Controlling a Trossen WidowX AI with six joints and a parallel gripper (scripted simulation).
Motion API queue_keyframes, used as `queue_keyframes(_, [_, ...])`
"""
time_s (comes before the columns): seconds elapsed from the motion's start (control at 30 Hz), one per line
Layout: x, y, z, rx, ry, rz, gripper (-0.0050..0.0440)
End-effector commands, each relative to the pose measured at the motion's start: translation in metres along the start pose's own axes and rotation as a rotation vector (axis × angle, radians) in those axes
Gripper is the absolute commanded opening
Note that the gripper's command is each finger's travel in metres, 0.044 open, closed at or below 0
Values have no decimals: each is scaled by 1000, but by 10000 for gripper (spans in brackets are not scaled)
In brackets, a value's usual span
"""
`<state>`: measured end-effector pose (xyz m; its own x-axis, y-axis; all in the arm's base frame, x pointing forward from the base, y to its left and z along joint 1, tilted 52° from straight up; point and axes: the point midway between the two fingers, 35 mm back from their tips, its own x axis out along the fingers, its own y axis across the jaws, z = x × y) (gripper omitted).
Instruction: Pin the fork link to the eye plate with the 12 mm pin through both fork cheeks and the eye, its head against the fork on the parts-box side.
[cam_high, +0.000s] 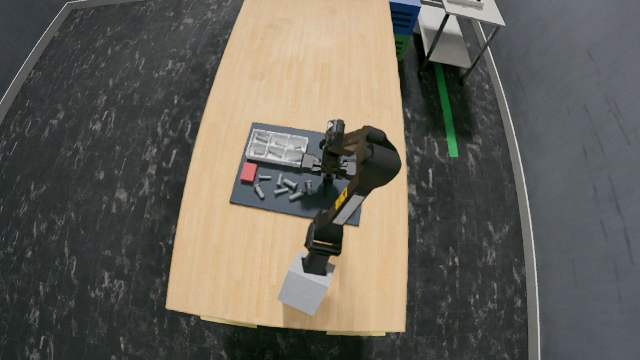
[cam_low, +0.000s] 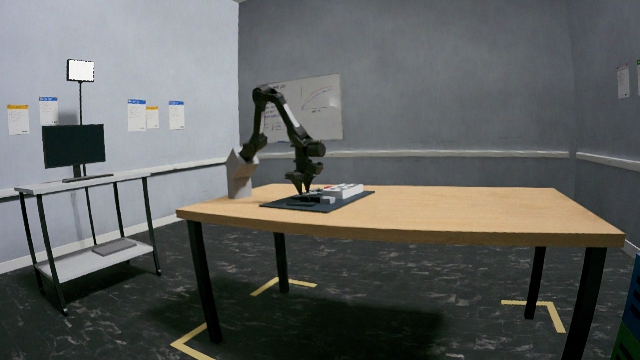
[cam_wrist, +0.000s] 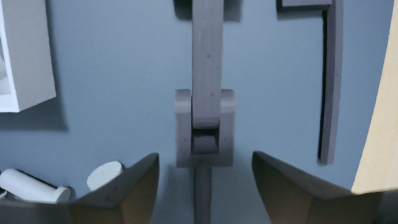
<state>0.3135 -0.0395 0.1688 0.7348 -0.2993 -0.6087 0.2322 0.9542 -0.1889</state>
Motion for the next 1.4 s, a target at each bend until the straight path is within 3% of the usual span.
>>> queue_keyframes(0.0, [-11, -2, 10, 13, -36, -1, 250])
queue_keyframes(1.37, [-18, -2, 8, 11, -31, 0, 250])
